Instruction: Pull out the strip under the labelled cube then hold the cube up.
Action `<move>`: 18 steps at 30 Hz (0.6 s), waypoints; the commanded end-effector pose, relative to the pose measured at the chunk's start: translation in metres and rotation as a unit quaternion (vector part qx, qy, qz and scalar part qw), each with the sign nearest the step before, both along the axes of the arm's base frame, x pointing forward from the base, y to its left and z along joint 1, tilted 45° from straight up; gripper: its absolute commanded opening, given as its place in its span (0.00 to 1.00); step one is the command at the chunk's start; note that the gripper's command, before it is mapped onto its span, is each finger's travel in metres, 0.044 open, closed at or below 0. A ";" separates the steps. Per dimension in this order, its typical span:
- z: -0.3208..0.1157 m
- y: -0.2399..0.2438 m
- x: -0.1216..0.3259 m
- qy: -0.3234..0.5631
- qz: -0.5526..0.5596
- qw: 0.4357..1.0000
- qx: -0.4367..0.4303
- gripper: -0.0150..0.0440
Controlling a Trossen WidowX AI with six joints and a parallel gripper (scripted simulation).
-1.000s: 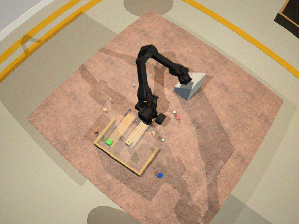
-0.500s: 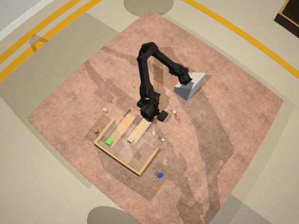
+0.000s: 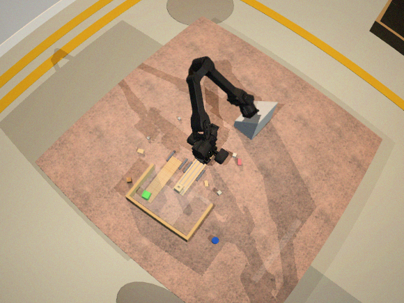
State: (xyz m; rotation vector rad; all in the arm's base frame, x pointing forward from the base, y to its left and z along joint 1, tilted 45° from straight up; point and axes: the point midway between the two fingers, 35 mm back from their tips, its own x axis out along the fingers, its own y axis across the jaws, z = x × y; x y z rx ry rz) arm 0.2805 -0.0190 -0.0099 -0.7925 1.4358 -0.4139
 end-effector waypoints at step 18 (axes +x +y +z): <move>0.000 -0.011 -0.037 0.007 -0.006 1.000 -0.002 0.25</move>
